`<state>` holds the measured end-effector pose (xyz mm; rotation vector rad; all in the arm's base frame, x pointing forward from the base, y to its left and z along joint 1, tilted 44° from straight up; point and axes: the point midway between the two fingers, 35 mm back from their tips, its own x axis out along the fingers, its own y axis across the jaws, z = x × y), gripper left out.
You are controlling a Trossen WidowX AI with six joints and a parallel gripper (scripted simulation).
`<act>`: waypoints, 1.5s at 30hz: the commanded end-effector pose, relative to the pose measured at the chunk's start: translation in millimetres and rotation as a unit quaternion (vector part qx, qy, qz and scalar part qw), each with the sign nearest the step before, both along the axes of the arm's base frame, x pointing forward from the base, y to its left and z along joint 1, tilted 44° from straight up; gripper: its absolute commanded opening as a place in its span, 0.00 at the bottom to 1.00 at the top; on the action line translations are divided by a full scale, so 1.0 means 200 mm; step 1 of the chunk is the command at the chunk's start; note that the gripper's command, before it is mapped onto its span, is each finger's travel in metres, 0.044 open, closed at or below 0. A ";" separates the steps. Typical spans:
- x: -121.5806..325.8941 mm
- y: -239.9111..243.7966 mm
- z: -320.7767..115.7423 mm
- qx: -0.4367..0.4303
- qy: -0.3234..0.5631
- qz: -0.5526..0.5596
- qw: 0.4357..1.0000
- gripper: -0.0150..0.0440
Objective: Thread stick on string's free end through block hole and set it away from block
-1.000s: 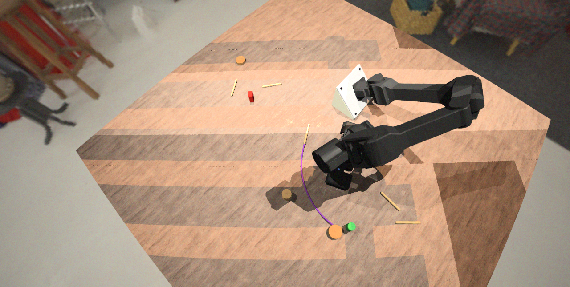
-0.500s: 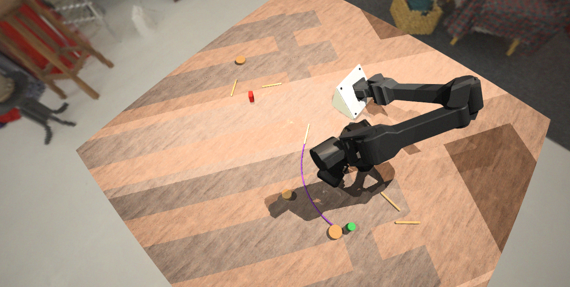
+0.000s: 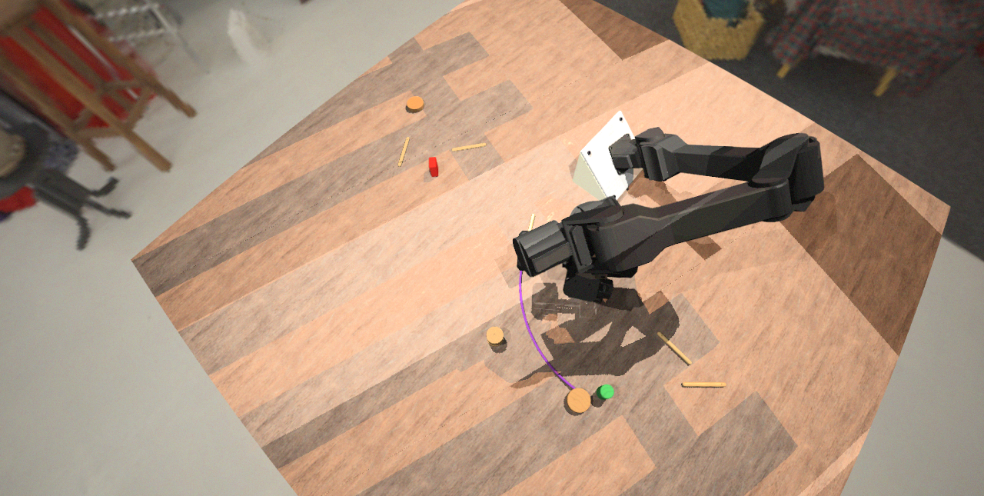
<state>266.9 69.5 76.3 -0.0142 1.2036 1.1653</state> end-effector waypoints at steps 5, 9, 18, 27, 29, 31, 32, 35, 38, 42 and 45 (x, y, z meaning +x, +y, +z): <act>0.04 -0.15 -0.14 -0.063 0.383 -0.414 0.823 1.00; 0.04 -0.18 -0.17 -0.073 0.457 -0.493 0.737 1.00; 0.04 -0.26 -0.23 -0.091 0.591 -0.632 0.493 1.00; 0.03 -0.32 -0.30 -0.100 0.668 -0.709 0.202 1.00; 0.03 -0.34 -0.31 -0.101 0.676 -0.717 0.134 1.00; 0.03 -0.35 -0.33 -0.102 0.682 -0.722 0.065 1.00; 0.03 -0.36 -0.34 -0.102 0.683 -0.723 0.031 1.00; 0.02 -0.37 -0.35 -0.101 0.683 -0.721 -0.065 1.00; 0.02 -0.38 -0.36 -0.101 0.682 -0.720 -0.081 1.00; 0.02 -0.38 -0.36 -0.101 0.682 -0.720 -0.081 1.00; 0.02 -0.38 -0.36 -0.101 0.682 -0.720 -0.081 1.00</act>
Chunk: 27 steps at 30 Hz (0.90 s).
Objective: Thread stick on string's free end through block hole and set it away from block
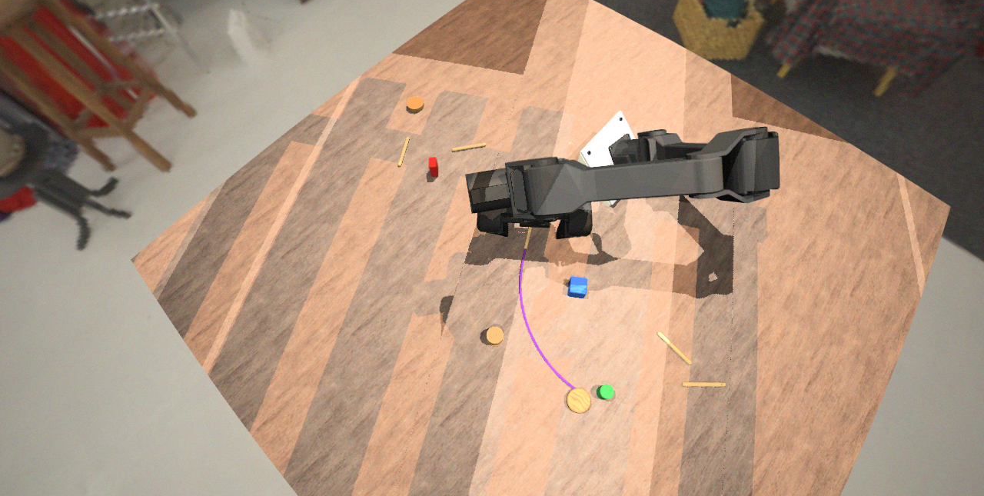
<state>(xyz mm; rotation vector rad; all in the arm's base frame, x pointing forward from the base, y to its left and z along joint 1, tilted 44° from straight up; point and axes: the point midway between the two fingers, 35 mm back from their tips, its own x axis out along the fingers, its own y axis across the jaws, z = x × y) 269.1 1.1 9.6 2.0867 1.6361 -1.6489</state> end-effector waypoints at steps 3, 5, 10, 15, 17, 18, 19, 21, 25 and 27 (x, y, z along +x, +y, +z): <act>0.01 -0.03 -0.02 -0.015 0.058 -0.067 0.996 1.00; 0.01 -0.03 -0.02 -0.015 0.058 -0.067 0.996 1.00; 0.01 -0.03 -0.02 -0.015 0.058 -0.067 0.996 0.82; 0.01 -0.03 -0.02 -0.015 0.058 -0.067 0.996 0.60; 0.01 -0.03 -0.02 -0.015 0.058 -0.067 0.996 0.51; 0.01 -0.03 -0.02 -0.015 0.058 -0.067 0.996 0.47; 0.01 -0.03 -0.02 -0.015 0.058 -0.067 0.996 0.46; 0.01 -0.03 -0.02 -0.015 0.058 -0.067 0.996 0.46; 0.01 -0.03 -0.02 -0.015 0.058 -0.067 0.996 0.46; 0.01 -0.03 -0.02 -0.015 0.058 -0.067 0.996 0.46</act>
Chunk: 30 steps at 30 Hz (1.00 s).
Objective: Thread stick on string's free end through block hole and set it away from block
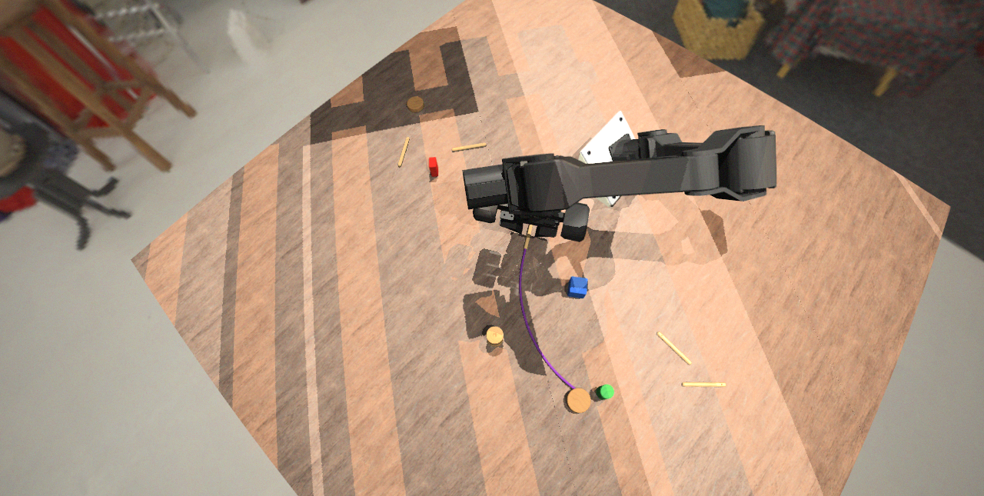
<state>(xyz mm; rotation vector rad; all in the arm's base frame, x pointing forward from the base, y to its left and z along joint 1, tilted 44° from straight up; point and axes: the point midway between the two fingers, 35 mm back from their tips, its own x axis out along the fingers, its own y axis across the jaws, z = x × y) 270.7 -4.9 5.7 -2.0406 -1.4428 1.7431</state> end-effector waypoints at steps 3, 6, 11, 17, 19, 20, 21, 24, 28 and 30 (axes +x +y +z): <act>0.00 0.00 -0.01 -0.003 0.001 -0.002 1.000 0.46; 0.00 0.02 -0.03 -0.003 0.001 -0.002 1.000 0.46; 0.00 0.05 -0.06 -0.003 0.000 -0.002 1.000 0.46; 0.00 0.08 -0.10 -0.003 0.000 -0.002 1.000 0.46; 0.00 0.09 -0.11 -0.003 0.000 -0.002 1.000 0.46; 0.00 0.10 -0.11 -0.003 0.000 -0.002 1.000 0.46; 0.00 0.10 -0.12 -0.003 0.000 -0.002 1.000 0.46; -0.01 0.12 -0.14 -0.003 0.000 -0.002 1.000 0.46; -0.01 0.14 -0.16 -0.003 0.000 -0.002 1.000 0.46; -0.01 0.16 -0.17 -0.002 0.000 -0.002 1.000 0.46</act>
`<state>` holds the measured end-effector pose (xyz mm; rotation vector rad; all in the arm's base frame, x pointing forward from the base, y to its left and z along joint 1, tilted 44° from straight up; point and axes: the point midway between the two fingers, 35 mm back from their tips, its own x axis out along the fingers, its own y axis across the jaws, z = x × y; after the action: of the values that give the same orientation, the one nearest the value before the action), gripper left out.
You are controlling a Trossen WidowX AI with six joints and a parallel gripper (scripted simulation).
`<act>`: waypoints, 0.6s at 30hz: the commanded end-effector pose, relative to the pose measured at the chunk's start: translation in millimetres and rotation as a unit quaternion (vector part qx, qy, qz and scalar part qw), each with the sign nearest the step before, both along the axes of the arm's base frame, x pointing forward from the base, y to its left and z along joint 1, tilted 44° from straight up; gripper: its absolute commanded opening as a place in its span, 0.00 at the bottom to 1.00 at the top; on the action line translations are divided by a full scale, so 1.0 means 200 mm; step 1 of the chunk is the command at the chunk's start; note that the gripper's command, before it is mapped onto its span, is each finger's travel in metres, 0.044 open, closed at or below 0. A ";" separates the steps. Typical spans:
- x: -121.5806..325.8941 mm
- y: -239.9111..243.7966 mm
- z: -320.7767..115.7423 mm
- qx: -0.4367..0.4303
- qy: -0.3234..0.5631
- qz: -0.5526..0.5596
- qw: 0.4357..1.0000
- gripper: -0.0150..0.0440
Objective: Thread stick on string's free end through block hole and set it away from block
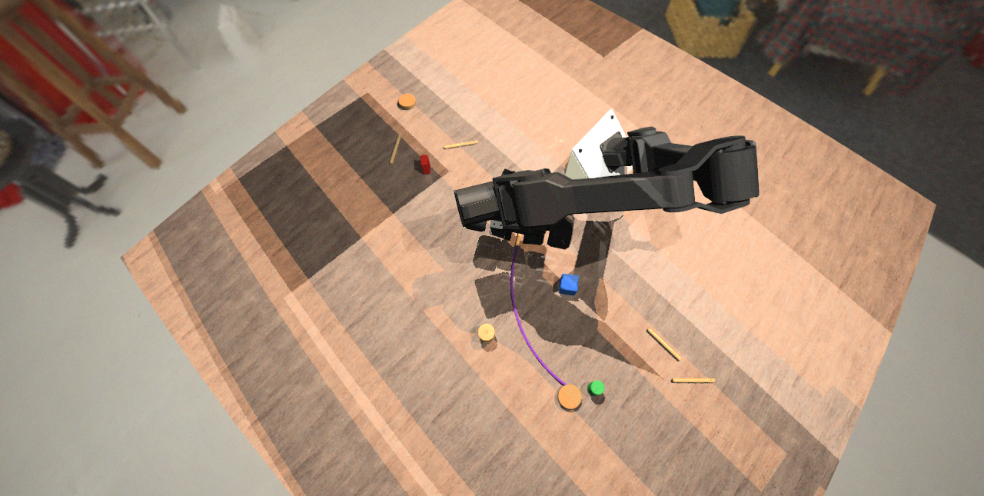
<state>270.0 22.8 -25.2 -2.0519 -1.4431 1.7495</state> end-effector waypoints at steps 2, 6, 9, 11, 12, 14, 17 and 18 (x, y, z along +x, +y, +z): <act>-0.01 0.03 -0.03 0.002 0.004 -0.003 1.000 0.46; -0.02 0.05 -0.05 0.003 0.004 -0.003 1.000 0.46; -0.02 0.06 -0.06 0.003 0.004 -0.003 1.000 0.46; -0.02 0.07 -0.06 0.003 0.004 -0.003 1.000 0.46; -0.02 0.07 -0.06 0.003 0.004 -0.003 1.000 0.46; -0.02 0.06 -0.06 0.001 0.001 0.001 1.000 0.37; -0.02 0.06 -0.06 0.001 0.001 0.001 1.000 0.25; -0.02 0.06 -0.06 0.001 0.001 0.001 1.000 0.25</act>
<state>266.4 35.0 -36.9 -2.0468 -1.4456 1.7486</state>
